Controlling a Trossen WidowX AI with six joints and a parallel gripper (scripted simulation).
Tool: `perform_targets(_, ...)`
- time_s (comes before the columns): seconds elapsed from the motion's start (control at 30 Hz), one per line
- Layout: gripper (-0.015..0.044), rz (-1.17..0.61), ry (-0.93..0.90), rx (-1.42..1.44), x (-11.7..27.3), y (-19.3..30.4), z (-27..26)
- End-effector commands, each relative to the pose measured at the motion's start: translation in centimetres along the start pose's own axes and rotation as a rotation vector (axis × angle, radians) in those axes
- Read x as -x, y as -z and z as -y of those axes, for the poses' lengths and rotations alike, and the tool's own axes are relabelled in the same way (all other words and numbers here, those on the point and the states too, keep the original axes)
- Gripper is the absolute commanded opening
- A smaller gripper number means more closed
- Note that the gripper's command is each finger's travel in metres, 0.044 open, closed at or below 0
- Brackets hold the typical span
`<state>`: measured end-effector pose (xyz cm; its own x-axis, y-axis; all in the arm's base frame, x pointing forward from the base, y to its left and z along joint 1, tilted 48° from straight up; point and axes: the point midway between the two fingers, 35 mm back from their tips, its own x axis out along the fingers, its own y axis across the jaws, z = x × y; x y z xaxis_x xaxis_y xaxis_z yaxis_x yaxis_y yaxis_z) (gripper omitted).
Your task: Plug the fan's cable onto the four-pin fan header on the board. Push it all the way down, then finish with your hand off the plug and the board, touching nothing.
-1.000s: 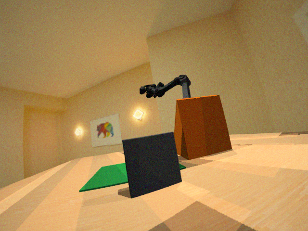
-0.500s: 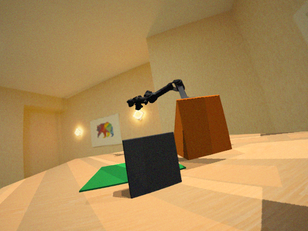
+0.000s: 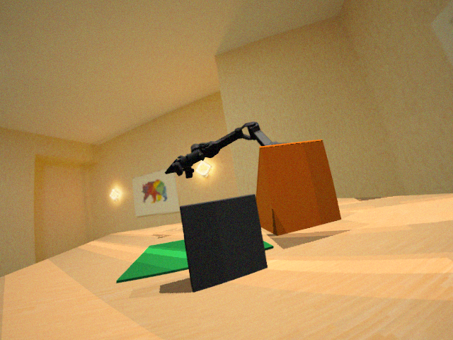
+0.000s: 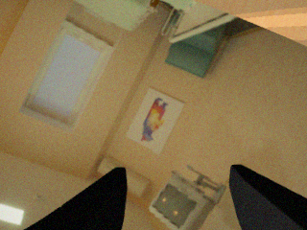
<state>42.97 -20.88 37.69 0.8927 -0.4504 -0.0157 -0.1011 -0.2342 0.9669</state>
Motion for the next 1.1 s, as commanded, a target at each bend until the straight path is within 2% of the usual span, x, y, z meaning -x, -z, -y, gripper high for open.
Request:
perform_targets(0.0,0.021,0.071,0.212,0.079,-1.4,-0.4,7.6)
perform_targets(0.3,0.021,0.184,0.668,0.335,0.1,-1.4,22.6)
perform_targets(0.6,0.021,0.232,1.164,0.757,7.3,-3.5,35.0)
perform_targets(0.8,0.021,0.214,1.47,1.105,13.4,-5.4,39.6)
perform_targets(1.07,0.021,0.21,1.502,1.145,14.1,-5.6,39.9)
